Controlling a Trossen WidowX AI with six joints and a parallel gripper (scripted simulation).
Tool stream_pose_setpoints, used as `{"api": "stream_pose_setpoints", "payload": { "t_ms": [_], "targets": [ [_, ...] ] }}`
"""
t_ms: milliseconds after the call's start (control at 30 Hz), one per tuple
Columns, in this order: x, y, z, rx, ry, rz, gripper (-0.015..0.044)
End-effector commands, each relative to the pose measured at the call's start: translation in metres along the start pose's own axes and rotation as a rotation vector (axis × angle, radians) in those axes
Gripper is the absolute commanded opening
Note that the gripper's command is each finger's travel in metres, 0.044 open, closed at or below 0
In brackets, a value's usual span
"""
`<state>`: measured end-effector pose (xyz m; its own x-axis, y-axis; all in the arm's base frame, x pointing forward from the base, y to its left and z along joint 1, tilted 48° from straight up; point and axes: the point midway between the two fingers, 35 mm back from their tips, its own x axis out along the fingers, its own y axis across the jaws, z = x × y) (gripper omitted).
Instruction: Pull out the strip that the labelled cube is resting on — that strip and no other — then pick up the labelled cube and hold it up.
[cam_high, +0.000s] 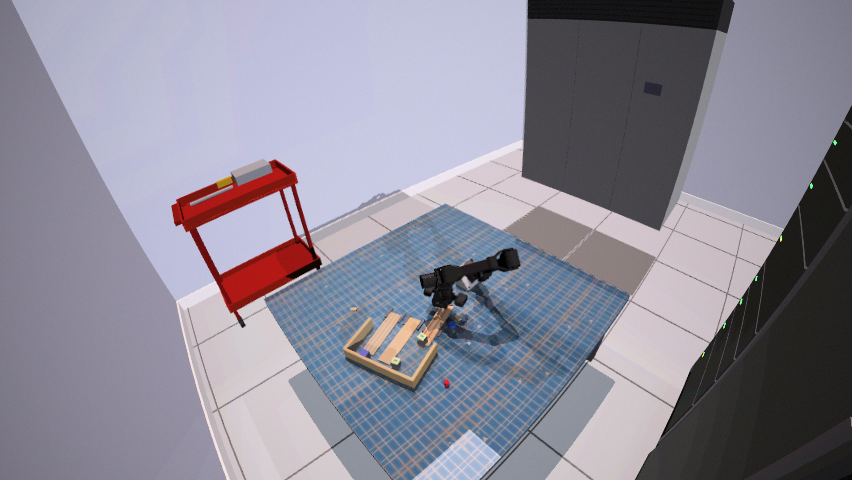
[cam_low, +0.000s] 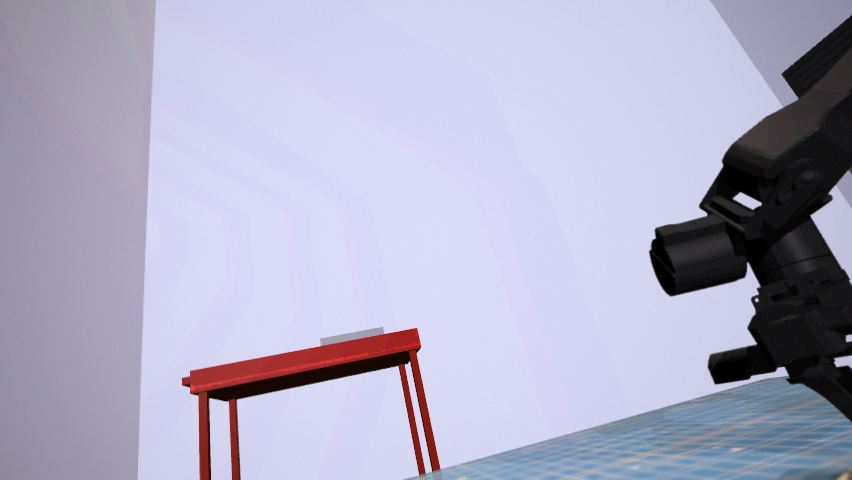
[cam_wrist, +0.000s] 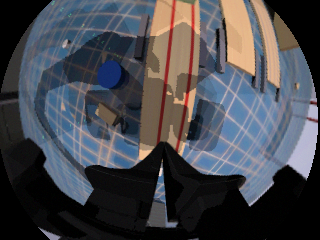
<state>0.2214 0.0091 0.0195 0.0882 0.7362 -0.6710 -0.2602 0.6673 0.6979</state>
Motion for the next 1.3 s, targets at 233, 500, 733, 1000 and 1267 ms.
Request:
{"api": "stream_pose_setpoints", "payload": {
  "t_ms": [233, 500, 733, 1000, 1267],
  "targets": [
    [0.005, 0.002, -0.025, 0.011, 0.034, 0.006, 0.0000],
    [0.005, 0.002, -0.035, 0.012, 0.035, 0.006, 0.0000],
    [0.005, 0.002, -0.035, 0.012, 0.035, 0.006, 0.0000],
    [0.005, 0.002, -0.035, 0.012, 0.035, 0.006, 0.0000],
    [0.005, 0.002, -0.035, 0.012, 0.035, 0.006, 0.0000]
  ]
}}
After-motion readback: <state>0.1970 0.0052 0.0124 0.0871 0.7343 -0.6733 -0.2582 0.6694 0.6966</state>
